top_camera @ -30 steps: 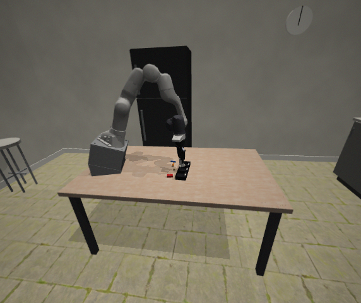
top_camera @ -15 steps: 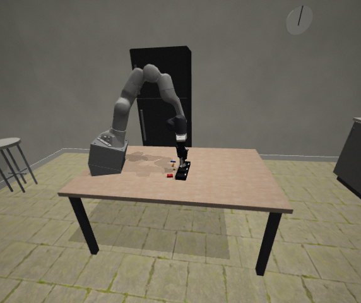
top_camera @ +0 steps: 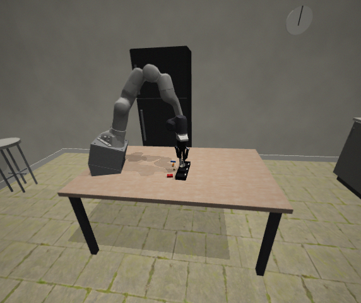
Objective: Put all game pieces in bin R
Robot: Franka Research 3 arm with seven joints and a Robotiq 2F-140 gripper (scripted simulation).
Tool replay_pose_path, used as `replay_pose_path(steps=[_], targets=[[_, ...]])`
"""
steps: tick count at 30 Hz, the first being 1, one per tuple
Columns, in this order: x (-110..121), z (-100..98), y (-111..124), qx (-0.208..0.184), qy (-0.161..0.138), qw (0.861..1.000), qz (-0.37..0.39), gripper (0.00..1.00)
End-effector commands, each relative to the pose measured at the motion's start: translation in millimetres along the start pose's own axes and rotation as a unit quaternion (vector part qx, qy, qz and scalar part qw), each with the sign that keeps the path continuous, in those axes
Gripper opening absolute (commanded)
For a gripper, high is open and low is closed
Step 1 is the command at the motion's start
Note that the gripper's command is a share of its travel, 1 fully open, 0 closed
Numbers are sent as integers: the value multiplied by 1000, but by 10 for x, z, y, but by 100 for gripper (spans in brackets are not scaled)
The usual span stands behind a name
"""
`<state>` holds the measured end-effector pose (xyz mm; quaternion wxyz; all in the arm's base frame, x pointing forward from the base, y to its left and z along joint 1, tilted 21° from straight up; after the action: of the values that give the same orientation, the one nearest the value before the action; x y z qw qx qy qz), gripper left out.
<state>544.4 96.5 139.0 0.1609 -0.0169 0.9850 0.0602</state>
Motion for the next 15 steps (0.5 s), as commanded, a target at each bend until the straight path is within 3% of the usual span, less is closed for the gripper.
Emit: replay_pose_path(steps=[1,15], targets=[[12,-2,-6,-9,-1,997,-78,13],[8,-1,-23,-20,-2,986,-167,13]])
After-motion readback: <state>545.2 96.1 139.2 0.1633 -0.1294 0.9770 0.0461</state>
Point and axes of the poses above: the point where the finger pads meet when closed, its own z axis out along the fingers, its own x axis across the jaws, y = z × x, the point moved 9 cm from there along -z, back along the fingers, and after that the axes turned 14 degrees about -z, right-handed, at the moved point
